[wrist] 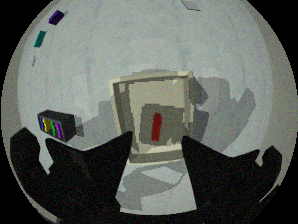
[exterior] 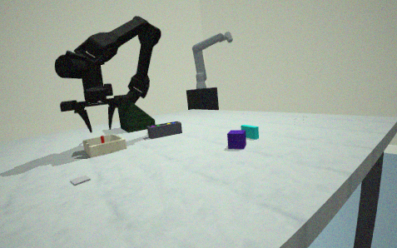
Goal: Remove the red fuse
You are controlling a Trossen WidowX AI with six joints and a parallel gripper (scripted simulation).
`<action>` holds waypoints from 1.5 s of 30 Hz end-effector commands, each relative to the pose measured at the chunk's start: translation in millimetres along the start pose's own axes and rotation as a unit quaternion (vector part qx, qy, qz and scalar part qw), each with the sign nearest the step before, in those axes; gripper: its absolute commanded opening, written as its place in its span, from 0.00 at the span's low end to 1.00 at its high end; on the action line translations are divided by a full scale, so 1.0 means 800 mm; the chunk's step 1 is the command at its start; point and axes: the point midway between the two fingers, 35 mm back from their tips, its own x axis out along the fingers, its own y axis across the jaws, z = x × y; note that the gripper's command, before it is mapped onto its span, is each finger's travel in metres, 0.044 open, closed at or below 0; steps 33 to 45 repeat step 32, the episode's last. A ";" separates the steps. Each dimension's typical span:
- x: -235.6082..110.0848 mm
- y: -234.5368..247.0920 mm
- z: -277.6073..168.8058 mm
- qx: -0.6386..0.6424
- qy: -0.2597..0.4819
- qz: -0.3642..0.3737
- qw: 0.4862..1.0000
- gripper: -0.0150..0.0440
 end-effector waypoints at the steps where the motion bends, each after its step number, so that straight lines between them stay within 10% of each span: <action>1: -0.015 0.000 0.000 0.001 0.001 0.000 1.000 0.81; 45: -0.046 0.000 -0.001 0.005 -0.001 0.001 1.000 0.81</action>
